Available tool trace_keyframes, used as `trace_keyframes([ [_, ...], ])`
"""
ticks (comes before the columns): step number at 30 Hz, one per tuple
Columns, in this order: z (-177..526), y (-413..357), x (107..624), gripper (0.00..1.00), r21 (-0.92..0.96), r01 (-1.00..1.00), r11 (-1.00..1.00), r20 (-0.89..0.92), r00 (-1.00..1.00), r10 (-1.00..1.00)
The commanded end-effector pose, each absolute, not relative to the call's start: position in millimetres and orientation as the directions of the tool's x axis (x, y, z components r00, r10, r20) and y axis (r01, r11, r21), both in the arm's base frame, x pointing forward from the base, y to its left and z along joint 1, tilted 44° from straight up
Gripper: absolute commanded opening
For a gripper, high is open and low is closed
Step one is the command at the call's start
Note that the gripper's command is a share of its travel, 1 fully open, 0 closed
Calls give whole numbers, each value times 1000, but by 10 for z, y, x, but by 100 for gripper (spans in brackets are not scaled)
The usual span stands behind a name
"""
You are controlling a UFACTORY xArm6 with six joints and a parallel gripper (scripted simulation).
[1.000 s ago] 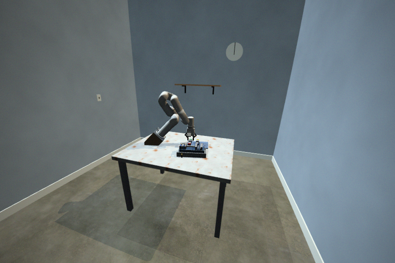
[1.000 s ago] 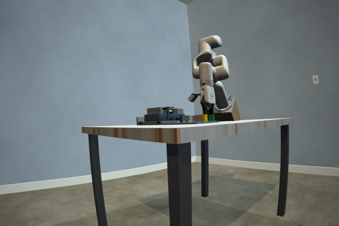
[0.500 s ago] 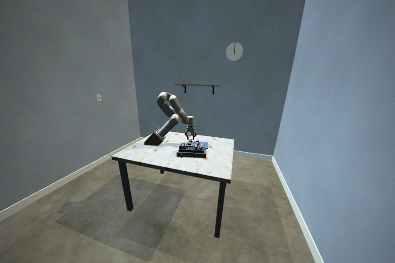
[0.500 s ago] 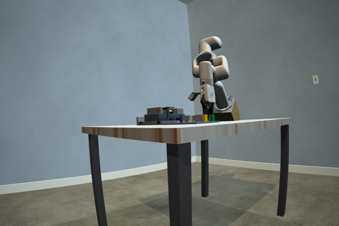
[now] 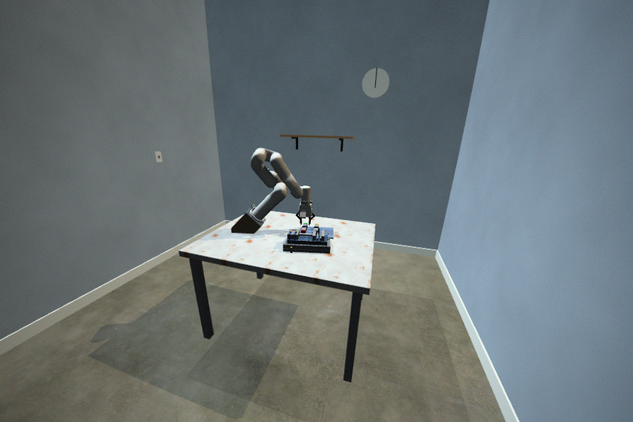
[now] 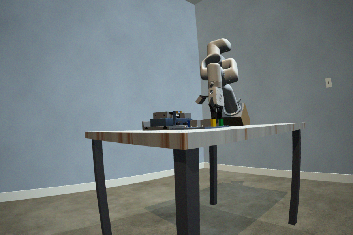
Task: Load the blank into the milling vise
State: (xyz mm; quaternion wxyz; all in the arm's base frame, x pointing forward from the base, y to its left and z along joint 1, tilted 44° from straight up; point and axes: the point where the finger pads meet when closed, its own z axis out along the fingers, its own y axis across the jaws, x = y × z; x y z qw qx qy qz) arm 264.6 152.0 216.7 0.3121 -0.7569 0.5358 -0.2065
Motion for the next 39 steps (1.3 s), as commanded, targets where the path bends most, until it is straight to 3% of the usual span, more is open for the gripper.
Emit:
trace_keyframes([
  [1,2181,1521,2646,63,-695,-681,-230,-22,341,-940],
  [39,2151,1529,2669,63,-695,-681,-230,-22,341,-940],
])
